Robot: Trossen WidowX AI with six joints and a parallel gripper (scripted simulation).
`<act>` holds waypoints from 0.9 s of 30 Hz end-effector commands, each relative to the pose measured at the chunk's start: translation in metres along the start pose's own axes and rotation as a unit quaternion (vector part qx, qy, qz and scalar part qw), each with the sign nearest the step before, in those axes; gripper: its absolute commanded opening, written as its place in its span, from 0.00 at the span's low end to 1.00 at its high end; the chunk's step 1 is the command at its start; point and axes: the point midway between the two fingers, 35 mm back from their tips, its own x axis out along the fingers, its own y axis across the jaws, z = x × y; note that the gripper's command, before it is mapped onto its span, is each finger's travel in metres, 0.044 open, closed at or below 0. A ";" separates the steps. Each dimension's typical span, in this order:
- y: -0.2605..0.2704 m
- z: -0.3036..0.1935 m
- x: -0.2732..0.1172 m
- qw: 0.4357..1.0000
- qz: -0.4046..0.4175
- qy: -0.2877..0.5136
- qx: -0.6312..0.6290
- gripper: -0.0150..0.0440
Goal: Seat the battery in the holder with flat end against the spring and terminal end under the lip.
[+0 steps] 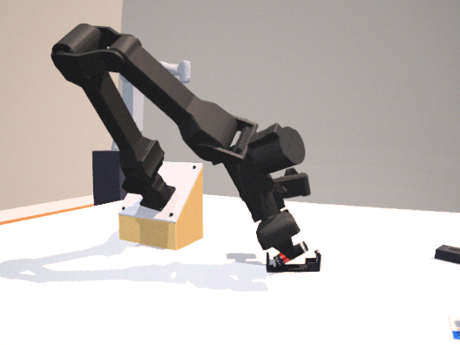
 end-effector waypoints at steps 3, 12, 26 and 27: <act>0.001 -0.002 0.003 1.000 0.004 0.024 0.004 0.36; 0.001 0.000 0.006 0.999 0.011 0.049 0.008 0.36; 0.001 0.002 0.010 0.996 0.019 0.089 0.016 0.36; 0.001 0.002 0.010 0.995 0.019 0.092 0.016 0.36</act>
